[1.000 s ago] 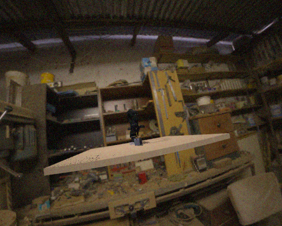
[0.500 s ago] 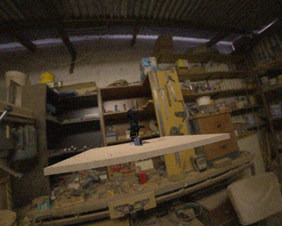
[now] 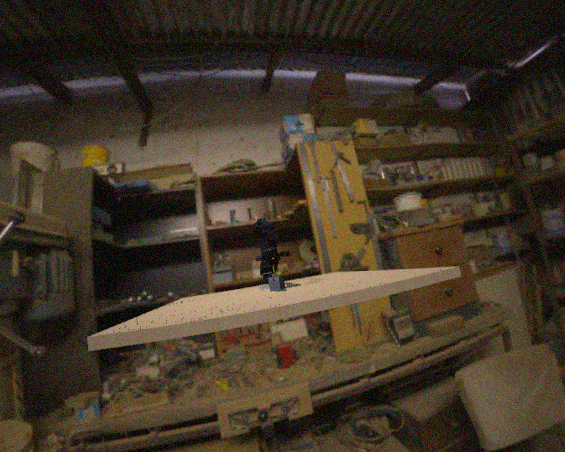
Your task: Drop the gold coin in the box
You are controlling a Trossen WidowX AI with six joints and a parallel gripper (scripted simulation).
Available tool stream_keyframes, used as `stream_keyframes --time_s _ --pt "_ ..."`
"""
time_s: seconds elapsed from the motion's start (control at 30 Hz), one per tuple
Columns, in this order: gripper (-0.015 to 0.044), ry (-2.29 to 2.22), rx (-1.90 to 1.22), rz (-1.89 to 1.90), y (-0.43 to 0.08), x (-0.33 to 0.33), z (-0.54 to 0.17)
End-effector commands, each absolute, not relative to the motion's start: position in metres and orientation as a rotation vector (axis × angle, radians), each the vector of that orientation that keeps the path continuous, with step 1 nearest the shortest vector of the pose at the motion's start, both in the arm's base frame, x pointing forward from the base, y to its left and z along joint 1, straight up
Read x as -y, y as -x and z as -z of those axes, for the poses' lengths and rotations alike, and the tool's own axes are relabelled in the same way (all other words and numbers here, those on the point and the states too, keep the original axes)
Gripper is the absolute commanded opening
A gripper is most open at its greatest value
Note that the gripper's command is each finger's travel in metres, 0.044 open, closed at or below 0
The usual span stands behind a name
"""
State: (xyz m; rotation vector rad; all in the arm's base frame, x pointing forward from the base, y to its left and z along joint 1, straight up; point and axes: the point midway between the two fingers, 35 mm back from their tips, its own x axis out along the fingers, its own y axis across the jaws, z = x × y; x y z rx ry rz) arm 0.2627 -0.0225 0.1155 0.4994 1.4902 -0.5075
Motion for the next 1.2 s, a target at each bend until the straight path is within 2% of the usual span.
stream_keyframes --time_s 0.0,1.17 --pt "0.0000 -0.496 -1.491 0.504 -0.262 0.023 -0.113" --pt "0.0000 -0.502 -1.490 0.510 -0.262 0.023 -0.099"
